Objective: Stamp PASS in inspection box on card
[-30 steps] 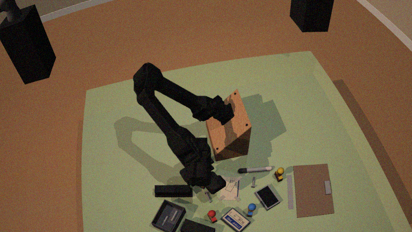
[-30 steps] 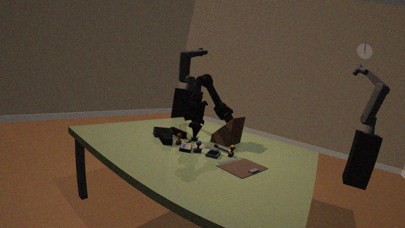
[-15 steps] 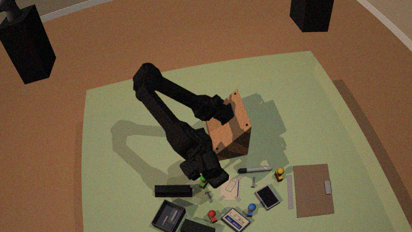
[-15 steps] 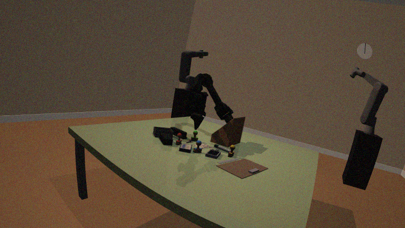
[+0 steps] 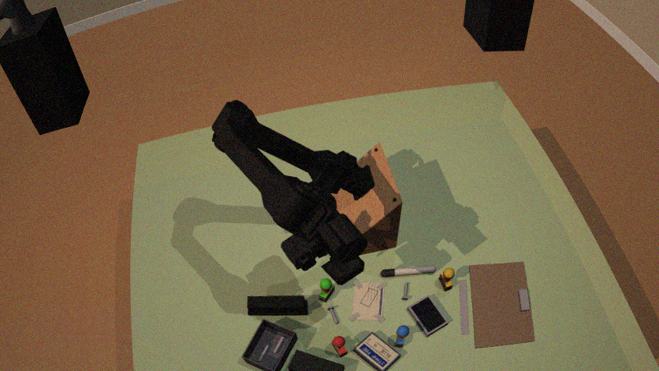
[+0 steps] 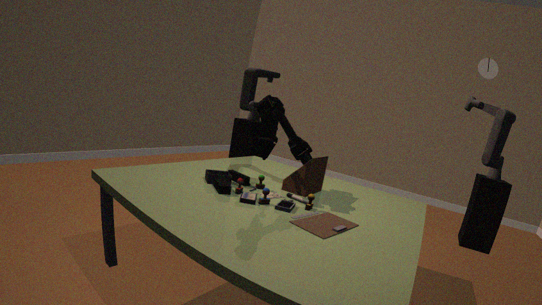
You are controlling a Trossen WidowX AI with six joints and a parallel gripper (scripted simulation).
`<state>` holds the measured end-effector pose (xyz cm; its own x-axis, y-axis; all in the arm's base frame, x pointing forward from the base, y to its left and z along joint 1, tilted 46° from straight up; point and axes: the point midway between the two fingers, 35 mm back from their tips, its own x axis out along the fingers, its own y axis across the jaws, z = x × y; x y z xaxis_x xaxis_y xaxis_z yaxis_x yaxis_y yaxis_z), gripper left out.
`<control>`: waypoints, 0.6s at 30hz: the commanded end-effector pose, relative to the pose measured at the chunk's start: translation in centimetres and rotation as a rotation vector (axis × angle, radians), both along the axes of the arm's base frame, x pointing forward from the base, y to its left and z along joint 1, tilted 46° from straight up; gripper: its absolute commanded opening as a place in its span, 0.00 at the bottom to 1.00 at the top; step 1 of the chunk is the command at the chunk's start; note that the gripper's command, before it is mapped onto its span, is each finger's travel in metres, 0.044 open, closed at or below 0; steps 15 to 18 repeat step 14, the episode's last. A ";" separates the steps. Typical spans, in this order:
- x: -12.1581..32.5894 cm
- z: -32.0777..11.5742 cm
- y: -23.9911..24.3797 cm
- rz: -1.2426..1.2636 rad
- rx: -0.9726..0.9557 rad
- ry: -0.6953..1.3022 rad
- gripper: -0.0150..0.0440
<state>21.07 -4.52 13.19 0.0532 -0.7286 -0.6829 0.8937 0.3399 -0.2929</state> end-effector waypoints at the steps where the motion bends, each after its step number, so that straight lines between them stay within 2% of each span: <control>1: 0.0 0.3 0.2 -0.005 0.005 -0.006 0.70; 18: 0.0 0.1 0.1 0.000 0.000 -0.001 0.70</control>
